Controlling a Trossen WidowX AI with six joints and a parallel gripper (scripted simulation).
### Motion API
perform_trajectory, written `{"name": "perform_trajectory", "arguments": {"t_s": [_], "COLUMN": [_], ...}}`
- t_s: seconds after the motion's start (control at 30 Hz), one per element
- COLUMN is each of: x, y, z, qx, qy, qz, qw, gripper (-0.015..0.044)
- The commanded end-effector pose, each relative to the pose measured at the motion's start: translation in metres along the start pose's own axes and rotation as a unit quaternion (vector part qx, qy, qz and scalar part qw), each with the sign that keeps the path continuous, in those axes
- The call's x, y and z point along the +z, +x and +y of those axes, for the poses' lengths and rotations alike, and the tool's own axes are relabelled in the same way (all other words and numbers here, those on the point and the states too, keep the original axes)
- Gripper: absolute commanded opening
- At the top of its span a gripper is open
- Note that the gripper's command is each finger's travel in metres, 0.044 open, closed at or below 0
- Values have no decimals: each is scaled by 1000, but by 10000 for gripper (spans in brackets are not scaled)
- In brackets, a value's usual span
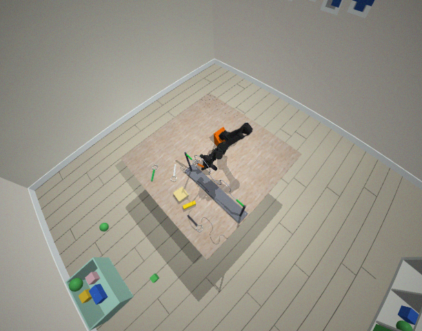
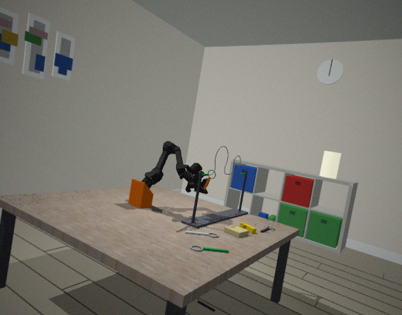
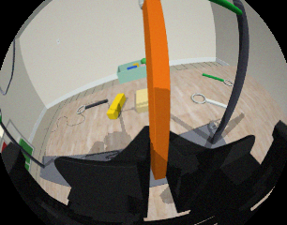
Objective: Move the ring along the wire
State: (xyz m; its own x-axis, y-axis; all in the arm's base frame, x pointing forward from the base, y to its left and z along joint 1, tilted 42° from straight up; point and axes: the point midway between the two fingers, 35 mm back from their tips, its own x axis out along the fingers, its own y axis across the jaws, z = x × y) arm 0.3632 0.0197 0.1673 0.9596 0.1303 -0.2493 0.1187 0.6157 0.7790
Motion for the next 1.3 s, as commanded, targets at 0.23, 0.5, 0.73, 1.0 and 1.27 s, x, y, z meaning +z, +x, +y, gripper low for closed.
{"name": "perform_trajectory", "arguments": {"t_s": [0.23, 0.5, 0.73, 1.0, 1.27], "x": [-1, 1, 3, 5, 6], "y": [2, 2, 3, 3, 3], "z": [-25, -37, -47, -56, -65], "qx": [-29, -39, -45, -48, -49], "qy": [-50, -74, -88, -95, -97], "qz": [-5, -8, -10, -11, -12], "qw": [998, 996, 995, 994, 994], "gripper": [-150, -150, -150, -150, -150]}}
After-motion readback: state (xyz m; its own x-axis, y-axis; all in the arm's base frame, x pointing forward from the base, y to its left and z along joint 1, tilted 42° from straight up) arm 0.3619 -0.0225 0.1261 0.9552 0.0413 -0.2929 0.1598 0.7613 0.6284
